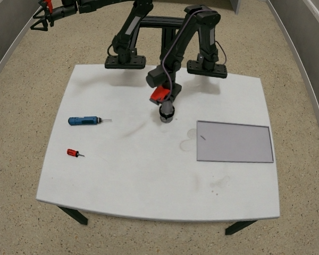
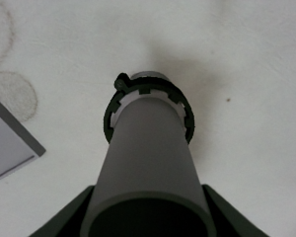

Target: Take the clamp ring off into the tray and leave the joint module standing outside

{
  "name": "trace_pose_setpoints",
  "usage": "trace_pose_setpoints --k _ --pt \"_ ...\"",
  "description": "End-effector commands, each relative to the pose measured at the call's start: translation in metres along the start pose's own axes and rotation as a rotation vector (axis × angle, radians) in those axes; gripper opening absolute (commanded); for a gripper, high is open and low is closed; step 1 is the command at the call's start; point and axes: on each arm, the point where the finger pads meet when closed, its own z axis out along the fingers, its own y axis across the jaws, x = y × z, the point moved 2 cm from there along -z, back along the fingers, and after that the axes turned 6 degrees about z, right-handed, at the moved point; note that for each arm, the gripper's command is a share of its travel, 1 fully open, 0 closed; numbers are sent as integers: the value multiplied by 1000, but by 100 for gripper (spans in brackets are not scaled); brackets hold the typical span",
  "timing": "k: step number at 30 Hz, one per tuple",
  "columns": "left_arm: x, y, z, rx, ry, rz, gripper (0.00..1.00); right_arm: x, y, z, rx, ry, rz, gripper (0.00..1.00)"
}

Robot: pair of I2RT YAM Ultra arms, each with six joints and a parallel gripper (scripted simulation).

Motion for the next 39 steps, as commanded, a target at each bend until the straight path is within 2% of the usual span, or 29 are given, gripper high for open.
trace_pose_setpoints --k 1,39 --pt "13 -9 -3 35 24 6 48 -8 2 -2 -4 -24 -1 100" --pt "25 -21 -3 50 36 9 48 -8 2 -2 -4 -24 -1 100"
